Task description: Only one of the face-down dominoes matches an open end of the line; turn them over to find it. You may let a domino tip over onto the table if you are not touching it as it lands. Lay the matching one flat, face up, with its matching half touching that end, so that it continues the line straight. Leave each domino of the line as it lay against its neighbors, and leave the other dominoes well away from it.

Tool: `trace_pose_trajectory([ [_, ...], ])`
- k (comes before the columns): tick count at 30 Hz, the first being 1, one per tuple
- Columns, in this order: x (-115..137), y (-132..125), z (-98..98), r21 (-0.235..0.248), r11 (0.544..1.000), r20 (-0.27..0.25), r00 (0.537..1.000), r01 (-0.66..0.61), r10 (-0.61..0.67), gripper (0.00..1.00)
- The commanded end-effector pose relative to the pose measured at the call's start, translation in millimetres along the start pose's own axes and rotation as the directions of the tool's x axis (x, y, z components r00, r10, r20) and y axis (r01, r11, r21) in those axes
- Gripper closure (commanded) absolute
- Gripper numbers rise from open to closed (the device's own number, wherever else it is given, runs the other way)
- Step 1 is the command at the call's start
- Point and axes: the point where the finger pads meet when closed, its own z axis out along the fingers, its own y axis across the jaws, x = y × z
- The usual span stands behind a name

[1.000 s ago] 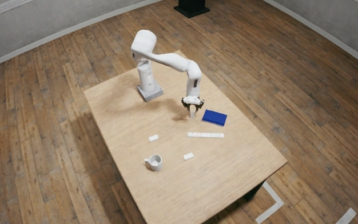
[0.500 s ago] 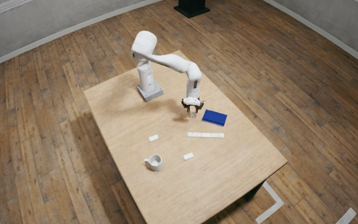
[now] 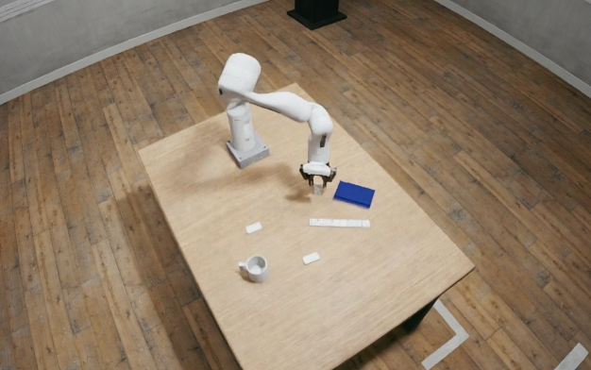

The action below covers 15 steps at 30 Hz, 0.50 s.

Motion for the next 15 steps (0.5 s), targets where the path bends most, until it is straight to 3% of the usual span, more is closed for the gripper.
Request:
trace_pose_trajectory([
  [1, -1.3, -0.4, 2.3, 0.003, 1.000, 0.003, 1.000, -0.001, 0.001, 0.51],
  [14, -1.3, -0.4, 2.3, 0.003, 1.000, 0.003, 1.000, -0.001, 0.001, 0.51],
  [15, -1.3, -0.4, 2.3, 0.003, 1.000, 0.003, 1.000, -0.001, 0.001, 0.65],
])
